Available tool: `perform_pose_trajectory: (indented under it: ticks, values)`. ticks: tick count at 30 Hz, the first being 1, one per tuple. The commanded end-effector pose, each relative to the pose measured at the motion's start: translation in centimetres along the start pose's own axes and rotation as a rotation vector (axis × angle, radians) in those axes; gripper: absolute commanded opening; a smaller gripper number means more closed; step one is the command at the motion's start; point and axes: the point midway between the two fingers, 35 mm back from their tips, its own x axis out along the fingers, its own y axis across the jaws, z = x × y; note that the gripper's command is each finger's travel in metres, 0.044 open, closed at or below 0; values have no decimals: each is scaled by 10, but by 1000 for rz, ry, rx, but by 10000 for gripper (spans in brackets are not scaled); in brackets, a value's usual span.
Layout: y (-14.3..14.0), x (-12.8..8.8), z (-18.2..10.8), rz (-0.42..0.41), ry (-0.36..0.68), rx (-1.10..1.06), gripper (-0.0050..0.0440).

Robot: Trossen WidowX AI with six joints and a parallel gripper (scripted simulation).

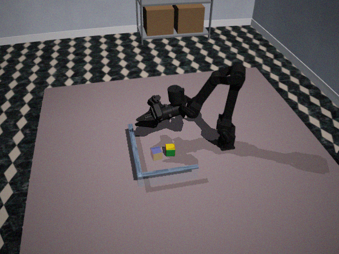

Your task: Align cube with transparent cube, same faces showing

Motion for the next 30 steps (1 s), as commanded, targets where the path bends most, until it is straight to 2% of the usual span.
perform_pose_trajectory:
  ticks: [1, 17, 22, 24, 30]
  values:
    - [4, 0, 4, 11, -10, -10, 400]
    - [4, 0, 4, 11, -10, -10, 400]
    - [0, 13, -1, -56, 40, -130, 280]
    - [3, 23, 0, -86, 65, -263, 280]
    - [0, 34, -9, -159, 165, -449, 280]
